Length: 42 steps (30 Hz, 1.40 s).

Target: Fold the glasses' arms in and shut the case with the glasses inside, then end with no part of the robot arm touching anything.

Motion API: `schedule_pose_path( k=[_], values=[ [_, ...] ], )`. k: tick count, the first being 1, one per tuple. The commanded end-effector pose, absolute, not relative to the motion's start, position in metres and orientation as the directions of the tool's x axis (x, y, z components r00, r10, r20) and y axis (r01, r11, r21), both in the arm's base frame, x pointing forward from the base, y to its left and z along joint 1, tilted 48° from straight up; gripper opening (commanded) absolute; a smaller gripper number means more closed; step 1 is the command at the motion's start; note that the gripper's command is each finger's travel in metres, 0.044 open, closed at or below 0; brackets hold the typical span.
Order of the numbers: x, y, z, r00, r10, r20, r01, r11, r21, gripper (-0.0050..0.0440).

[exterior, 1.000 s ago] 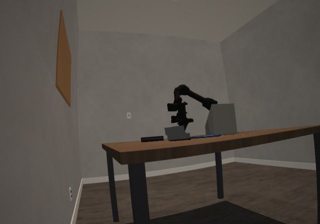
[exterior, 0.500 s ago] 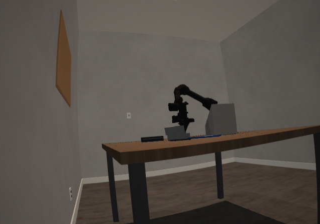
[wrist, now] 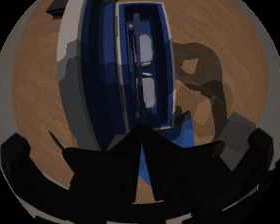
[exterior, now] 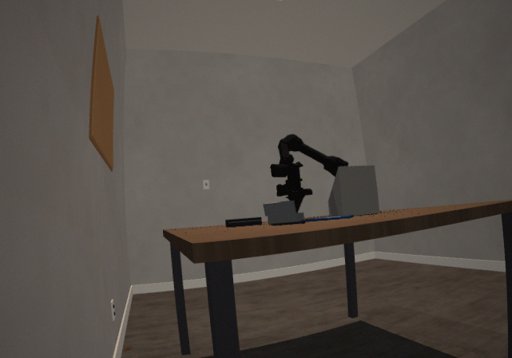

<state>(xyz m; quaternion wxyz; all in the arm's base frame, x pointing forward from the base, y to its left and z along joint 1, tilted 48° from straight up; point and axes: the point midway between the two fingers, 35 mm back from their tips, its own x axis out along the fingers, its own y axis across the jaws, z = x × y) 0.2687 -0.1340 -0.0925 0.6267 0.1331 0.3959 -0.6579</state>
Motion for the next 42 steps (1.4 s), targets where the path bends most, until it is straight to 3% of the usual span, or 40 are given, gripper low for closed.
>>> schedule_pose_path(
  k=[1, 27, 42],
  values=[
    [0.267, -0.132, -0.097, -0.183, -0.717, -0.673, 0.929, 0.098, -0.358, 0.0000],
    [0.315, -0.193, 0.005, -0.183, -0.717, -0.673, 0.929, 0.098, -0.358, 0.0000],
    [0.334, -0.232, 0.031, -0.183, -0.717, -0.673, 0.929, 0.098, -0.358, 0.0000]
  ],
)
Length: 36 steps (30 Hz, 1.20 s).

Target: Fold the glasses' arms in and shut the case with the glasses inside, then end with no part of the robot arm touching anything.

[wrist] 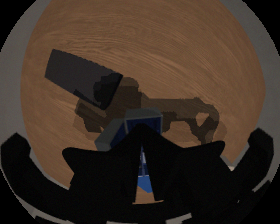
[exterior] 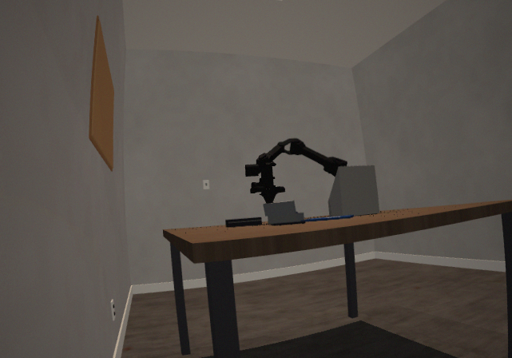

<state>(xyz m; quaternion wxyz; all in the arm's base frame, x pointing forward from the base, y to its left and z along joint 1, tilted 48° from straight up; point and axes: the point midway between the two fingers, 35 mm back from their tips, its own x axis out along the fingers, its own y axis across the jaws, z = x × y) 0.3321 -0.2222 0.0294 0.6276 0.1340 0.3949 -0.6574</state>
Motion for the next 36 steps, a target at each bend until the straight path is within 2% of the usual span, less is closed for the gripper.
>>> schedule_pose_path(
  k=[1, 10, 36],
  values=[
    [0.334, -0.232, 0.031, -0.183, -0.717, -0.673, 0.929, 0.098, -0.358, 0.0000],
    [0.343, -0.196, 0.065, -0.183, -0.717, -0.673, 0.929, 0.098, -0.358, 0.0000],
    [0.343, -0.193, 0.062, -0.178, -0.716, -0.675, 0.942, 0.075, -0.329, 0.0000]
  ],
)
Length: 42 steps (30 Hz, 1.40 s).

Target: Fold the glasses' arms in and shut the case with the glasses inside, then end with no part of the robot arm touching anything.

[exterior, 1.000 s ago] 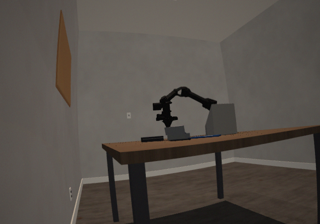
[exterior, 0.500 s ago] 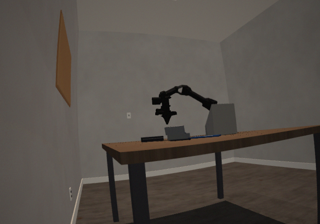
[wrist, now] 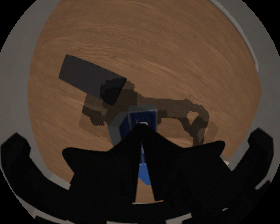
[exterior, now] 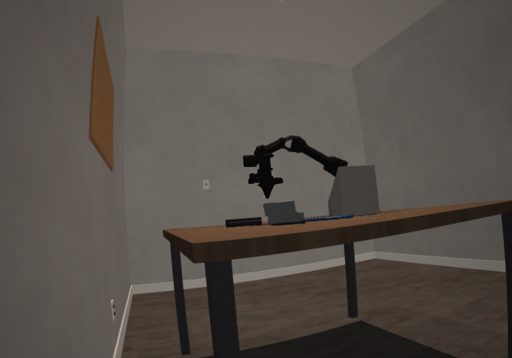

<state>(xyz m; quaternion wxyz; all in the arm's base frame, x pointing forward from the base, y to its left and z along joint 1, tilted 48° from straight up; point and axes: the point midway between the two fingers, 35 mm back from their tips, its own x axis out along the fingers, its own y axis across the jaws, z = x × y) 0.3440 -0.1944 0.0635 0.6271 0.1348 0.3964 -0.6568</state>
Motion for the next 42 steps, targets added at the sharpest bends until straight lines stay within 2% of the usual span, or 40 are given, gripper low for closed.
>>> schedule_pose_path(
  k=[1, 4, 19, 21, 36, 42],
  values=[
    [0.342, -0.191, 0.061, -0.178, -0.716, -0.675, 0.951, 0.051, -0.305, 0.0000],
    [0.342, -0.190, 0.061, -0.178, -0.716, -0.675, 0.959, 0.027, -0.281, 0.0000],
    [0.332, -0.168, 0.049, -0.174, -0.713, -0.679, 0.941, -0.324, 0.099, 0.0000],
    [0.332, -0.168, 0.049, -0.174, -0.713, -0.679, 0.941, -0.324, 0.099, 0.0000],
    [0.320, -0.147, 0.039, -0.172, -0.712, -0.681, 0.670, -0.591, 0.449, 0.0000],
    [0.317, -0.142, 0.036, -0.171, -0.712, -0.681, 0.563, -0.638, 0.525, 0.0000]
  ],
)
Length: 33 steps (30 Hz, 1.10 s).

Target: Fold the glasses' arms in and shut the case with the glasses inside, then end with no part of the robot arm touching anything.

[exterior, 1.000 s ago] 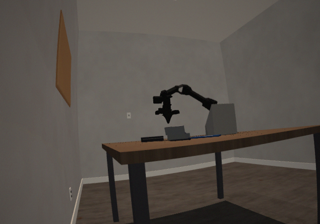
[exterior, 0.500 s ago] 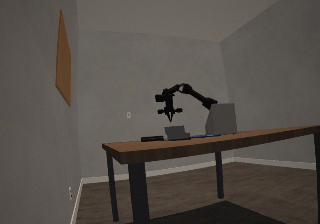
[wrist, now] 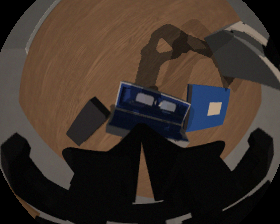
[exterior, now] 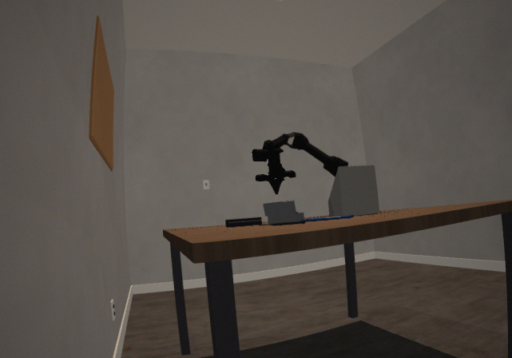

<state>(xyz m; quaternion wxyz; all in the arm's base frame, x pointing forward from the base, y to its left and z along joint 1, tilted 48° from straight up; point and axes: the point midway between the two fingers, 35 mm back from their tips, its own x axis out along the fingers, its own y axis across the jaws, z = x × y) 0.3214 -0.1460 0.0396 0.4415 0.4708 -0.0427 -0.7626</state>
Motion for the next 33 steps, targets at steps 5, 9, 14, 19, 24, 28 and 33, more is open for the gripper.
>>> schedule_pose_path(
  k=[5, 9, 14, 19, 24, 28, 33],
  values=[
    [0.312, -0.136, 0.033, -0.171, -0.712, -0.681, 0.414, -0.679, 0.606, 0.0000],
    [0.308, -0.131, 0.030, -0.170, -0.712, -0.681, 0.286, -0.697, 0.658, 0.0000],
    [0.305, -0.127, 0.029, -0.170, -0.713, -0.680, 0.186, -0.701, 0.688, 0.0000],
    [0.303, -0.124, 0.027, -0.170, -0.713, -0.680, 0.102, -0.699, 0.708, 0.0000],
    [0.302, -0.132, 0.019, -0.184, -0.718, -0.672, 0.089, -0.693, 0.716, 0.0000],
    [0.296, -0.159, -0.008, -0.236, -0.730, -0.641, 0.047, -0.668, 0.743, 0.0000],
    [0.296, -0.159, -0.008, -0.235, -0.730, -0.642, 0.045, -0.668, 0.743, 0.0000]
  ],
)
